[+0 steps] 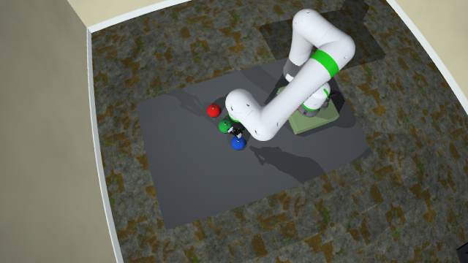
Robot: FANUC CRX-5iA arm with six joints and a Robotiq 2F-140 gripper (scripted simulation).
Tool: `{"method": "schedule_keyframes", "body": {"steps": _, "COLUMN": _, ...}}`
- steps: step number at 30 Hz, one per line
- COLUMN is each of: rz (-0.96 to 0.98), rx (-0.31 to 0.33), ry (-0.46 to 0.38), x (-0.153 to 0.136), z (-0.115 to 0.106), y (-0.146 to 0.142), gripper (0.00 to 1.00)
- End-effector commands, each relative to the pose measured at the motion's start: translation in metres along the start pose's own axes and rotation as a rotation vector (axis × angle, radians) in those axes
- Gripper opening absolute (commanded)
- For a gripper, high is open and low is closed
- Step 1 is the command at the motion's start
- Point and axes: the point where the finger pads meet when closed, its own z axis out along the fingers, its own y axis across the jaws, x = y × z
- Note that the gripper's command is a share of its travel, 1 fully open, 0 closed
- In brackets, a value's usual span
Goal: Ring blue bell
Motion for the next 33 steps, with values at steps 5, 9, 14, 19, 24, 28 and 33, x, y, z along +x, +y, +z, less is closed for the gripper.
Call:
{"method": "schedule_keyframes", "body": {"steps": 5, "rz": 0.000, "rx": 0.000, "ry": 0.000, "x": 0.000, "z": 0.001, "y": 0.000, "gripper": 0.00}}
{"method": "schedule_keyframes", "body": {"steps": 9, "rz": 0.000, "rx": 0.000, "ry": 0.000, "x": 0.000, "z": 0.003, "y": 0.001, "gripper": 0.00}}
{"method": "schedule_keyframes", "body": {"steps": 14, "rz": 0.000, "rx": 0.000, "ry": 0.000, "x": 0.000, "z": 0.008, "y": 0.001, "gripper": 0.00}}
{"method": "schedule_keyframes", "body": {"steps": 19, "rz": 0.000, "rx": 0.000, "ry": 0.000, "x": 0.000, "z": 0.016, "y": 0.002, "gripper": 0.00}}
{"method": "schedule_keyframes", "body": {"steps": 24, "rz": 0.000, "rx": 0.000, "ry": 0.000, "x": 0.000, "z": 0.021, "y": 0.003, "gripper": 0.00}}
{"method": "schedule_keyframes", "body": {"steps": 28, "rz": 0.000, "rx": 0.000, "ry": 0.000, "x": 0.000, "z": 0.028, "y": 0.004, "gripper": 0.00}}
{"method": "schedule_keyframes", "body": {"steps": 33, "rz": 0.000, "rx": 0.000, "ry": 0.000, "x": 0.000, "z": 0.038, "y": 0.006, "gripper": 0.00}}
